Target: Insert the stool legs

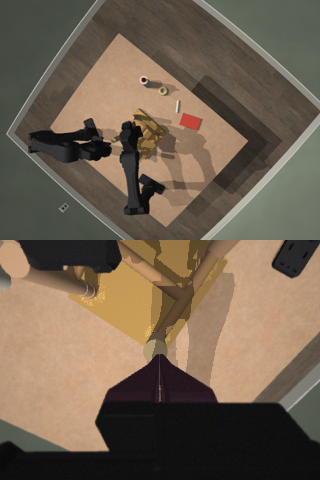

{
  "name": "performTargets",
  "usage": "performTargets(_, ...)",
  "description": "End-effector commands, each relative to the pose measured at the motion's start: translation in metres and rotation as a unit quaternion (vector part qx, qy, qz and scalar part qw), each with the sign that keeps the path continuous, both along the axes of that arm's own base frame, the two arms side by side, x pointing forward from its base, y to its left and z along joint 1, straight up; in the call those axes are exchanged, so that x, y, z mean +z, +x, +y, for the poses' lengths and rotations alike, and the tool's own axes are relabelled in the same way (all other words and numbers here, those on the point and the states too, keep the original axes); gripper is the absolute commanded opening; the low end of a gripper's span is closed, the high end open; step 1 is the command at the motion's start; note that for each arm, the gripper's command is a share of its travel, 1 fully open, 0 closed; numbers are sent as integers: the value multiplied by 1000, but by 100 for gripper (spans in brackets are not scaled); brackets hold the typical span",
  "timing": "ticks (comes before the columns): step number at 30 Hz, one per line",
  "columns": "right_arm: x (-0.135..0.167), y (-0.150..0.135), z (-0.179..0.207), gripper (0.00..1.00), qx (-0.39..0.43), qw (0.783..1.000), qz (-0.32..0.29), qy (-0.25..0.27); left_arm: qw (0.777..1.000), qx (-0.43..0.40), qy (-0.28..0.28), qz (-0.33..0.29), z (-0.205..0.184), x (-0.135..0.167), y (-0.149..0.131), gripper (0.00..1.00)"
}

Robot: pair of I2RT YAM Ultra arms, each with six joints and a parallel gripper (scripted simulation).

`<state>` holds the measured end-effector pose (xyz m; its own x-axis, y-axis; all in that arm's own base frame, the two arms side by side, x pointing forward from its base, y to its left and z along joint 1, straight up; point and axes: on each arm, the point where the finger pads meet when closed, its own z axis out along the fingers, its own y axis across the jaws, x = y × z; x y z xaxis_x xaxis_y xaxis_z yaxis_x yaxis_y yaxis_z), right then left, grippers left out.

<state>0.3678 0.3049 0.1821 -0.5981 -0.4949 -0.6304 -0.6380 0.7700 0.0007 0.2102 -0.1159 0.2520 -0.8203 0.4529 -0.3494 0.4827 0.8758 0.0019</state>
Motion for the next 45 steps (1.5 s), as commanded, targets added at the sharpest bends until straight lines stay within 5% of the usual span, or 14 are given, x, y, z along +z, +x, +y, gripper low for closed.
performTargets(1,17,5,1,0,-2,1000,-15,9,1000,-6,7,12,1,16,-6,0)
performTargets(20,33,0,-4,0,-2,1000,-23,15,1000,-6,-8,-14,0,15,-4,0)
performTargets(24,15,-4,-5,0,0,1000,-6,3,1000,-6,-8,-14,0,15,-4,0)
performTargets(25,37,-10,-13,0,-2,1000,-14,8,1000,-6,-8,-14,0,15,-4,0)
performTargets(34,62,-25,-28,0,-5,1000,-14,9,1000,-6,-8,-14,0,15,-4,0)
performTargets(40,20,-25,-24,0,-2,1000,16,-15,1000,-6,-8,-14,0,15,-4,0)
performTargets(42,61,-23,-22,0,-1,1000,-20,14,1000,-6,-8,-14,0,15,-4,0)
performTargets(45,53,-22,-20,0,-1,1000,-12,7,1000,-6,-8,-14,0,15,-4,0)
